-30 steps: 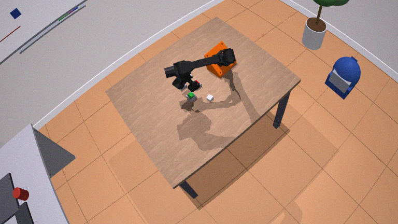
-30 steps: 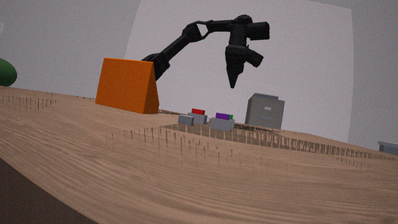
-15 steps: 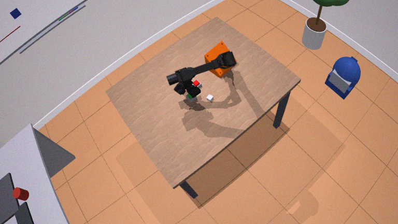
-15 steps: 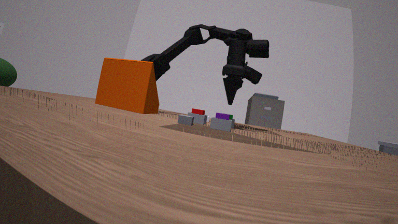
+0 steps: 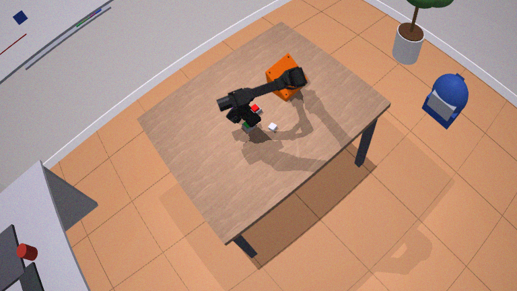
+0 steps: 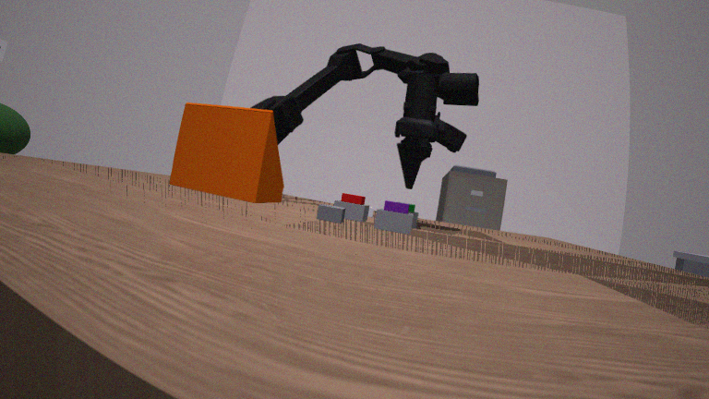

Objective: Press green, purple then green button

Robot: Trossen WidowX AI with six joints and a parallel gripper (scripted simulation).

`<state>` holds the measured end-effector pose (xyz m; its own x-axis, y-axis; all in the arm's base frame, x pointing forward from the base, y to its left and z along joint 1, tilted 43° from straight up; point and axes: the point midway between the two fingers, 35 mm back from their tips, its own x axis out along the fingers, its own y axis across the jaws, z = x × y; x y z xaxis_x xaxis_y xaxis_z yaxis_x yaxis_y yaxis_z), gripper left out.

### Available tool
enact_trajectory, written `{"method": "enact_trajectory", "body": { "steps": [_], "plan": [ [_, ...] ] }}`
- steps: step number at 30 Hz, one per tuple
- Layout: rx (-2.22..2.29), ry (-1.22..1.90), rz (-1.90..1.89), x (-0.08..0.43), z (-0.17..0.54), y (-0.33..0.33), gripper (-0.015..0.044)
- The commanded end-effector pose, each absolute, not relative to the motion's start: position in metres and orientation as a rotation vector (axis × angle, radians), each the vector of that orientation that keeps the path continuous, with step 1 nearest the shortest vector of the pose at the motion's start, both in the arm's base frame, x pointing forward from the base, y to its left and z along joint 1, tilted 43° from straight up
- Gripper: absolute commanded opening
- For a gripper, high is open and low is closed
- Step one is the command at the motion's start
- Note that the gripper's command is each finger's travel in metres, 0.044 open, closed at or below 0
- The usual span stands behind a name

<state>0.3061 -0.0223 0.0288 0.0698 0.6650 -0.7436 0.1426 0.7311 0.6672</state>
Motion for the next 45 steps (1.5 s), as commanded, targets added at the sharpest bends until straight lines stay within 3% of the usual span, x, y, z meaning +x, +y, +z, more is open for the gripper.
{"method": "enact_trajectory", "body": {
  "steps": [1, 45],
  "plan": [
    [0.707, 1.480, 0.446, 0.306, 0.024, -0.018, 0.0020],
    [0.708, 1.479, 0.448, 0.308, 0.004, 0.001, 0.0020]
  ]
}}
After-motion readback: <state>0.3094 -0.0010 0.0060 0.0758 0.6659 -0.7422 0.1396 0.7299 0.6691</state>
